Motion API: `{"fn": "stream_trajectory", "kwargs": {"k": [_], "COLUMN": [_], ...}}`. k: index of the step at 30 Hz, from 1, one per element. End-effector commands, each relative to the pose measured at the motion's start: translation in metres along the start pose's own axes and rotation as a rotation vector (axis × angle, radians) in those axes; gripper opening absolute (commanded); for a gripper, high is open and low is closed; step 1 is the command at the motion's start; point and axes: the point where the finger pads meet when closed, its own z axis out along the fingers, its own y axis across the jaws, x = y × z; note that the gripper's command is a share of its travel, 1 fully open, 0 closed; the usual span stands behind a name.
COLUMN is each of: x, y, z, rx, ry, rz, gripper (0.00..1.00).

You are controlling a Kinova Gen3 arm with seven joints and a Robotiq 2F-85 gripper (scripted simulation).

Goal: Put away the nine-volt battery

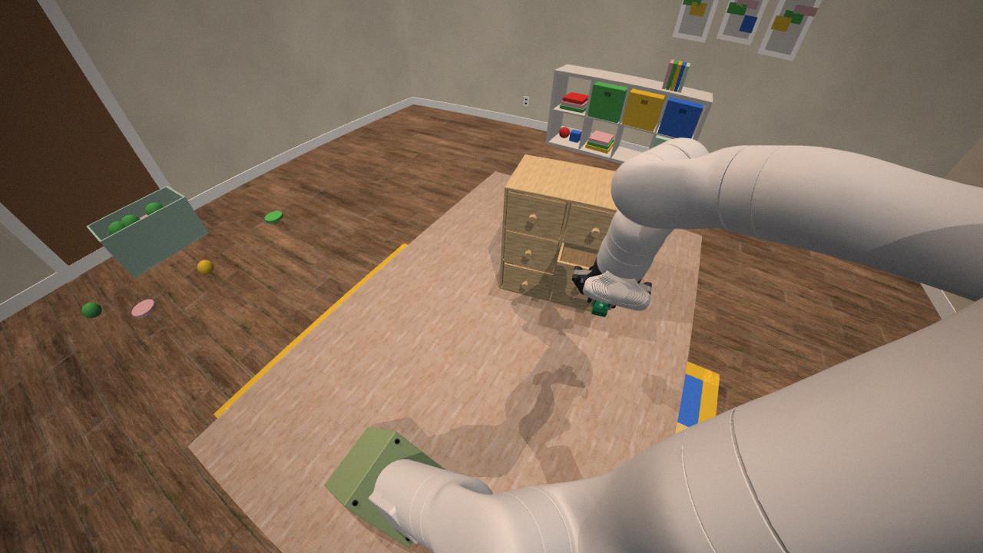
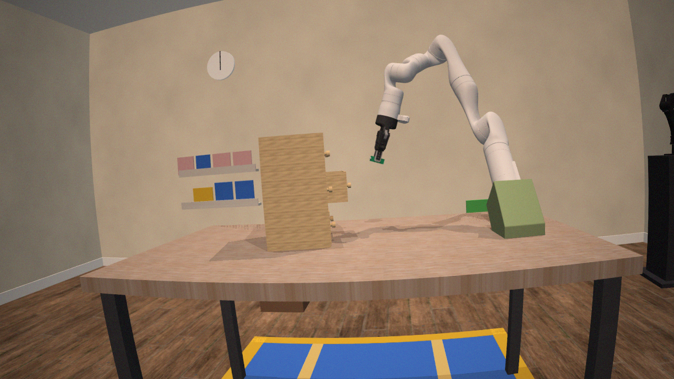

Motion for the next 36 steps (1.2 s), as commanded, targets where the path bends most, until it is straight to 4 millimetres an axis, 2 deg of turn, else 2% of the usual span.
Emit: {"fn": "stream_trajectory", "kwargs": {"k": [1,20,36], "x": [0.0018,0.0038,0.0049], "y": [-0.0002,0.0008,0.0017], "z": [-0.0022,-0.0006,0.0006], "rx": [-0.002,-0.003,-0.004], "ry": [-0.059,-0.261,-0.366], "rz": [0.015,0.014,0.013], "gripper": [0.23,0.23,0.23]}}
